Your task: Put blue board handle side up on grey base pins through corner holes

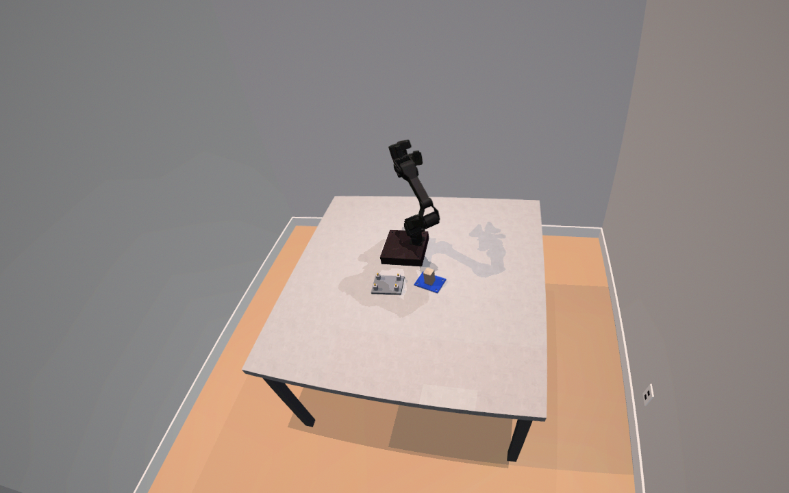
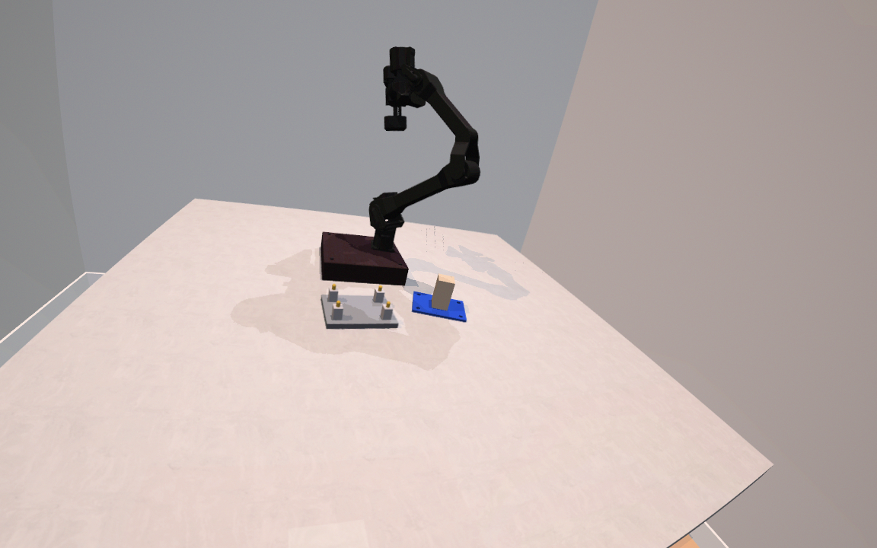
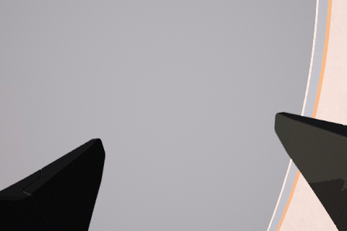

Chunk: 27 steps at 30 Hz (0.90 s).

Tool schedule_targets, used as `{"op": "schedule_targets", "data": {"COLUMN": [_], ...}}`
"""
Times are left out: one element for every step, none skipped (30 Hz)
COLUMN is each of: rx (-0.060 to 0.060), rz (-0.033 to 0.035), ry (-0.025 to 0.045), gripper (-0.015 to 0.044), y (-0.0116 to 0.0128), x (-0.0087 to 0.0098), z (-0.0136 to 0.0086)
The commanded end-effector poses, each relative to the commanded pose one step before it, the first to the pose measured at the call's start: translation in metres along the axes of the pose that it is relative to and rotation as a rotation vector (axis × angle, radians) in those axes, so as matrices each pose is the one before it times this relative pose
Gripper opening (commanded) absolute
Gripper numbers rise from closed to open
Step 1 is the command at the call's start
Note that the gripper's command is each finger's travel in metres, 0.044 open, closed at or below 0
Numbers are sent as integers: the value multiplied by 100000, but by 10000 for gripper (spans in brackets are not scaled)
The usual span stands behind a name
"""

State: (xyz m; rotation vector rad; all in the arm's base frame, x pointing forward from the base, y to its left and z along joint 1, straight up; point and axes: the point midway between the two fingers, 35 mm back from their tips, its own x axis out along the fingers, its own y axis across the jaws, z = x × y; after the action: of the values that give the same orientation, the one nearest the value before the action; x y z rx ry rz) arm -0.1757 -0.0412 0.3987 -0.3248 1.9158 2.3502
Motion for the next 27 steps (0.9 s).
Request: {"op": "schedule_targets", "data": {"rx": [-14845, -3982, -4046, -4111, -4176, -4143, -4211, -4280, -4348, -4417, -4485, -4552, -4620, -4687, -4753, -5324, -5415, -5483, -5549, -5614, -5678, -5741, -5802, -5862, -5920, -5393, -5434], "rz": [-1605, -18, 74, 163, 248, 186, 261, 331, 398, 461, 521, 576, 628, 676, 720, 671, 731, 784, 831, 874, 911, 943, 971, 992, 1009, 1880, 1876], "ry": [22288, 5998, 5960, 5919, 5875, 5589, 5539, 5487, 5432, 5375, 5316, 5254, 5191, 5127, 5060, 5059, 5005, 4927, 4848, 4768, 4686, 4604, 4521, 4438, 4354, 4147, 4092], "gripper": [440, 440, 440, 440, 440, 440, 440, 440, 440, 440, 440, 440, 440, 440, 440, 440, 440, 440, 440, 440, 440, 440, 440, 440, 440, 440, 440], "y": [-583, 38, 61, 84, 107, 121, 142, 163, 184, 205, 225, 245, 265, 285, 304, 345, 372, 398, 423, 449, 473, 498, 522, 545, 568, 636, 651], "x": [192, 128, 120, 114, 107, 83, 77, 72, 67, 62, 58, 55, 51, 49, 47, 78, 76, 75, 74, 74, 74, 75, 76, 78, 80, -3, 4], "z": [-5290, -1445, -1453, -1460, -1467, -1415, -1421, -1426, -1430, -1435, -1438, -1442, -1445, -1447, -1449, -1476, -1483, -1483, -1482, -1481, -1479, -1477, -1474, -1470, -1466, -1441, -1440]}}
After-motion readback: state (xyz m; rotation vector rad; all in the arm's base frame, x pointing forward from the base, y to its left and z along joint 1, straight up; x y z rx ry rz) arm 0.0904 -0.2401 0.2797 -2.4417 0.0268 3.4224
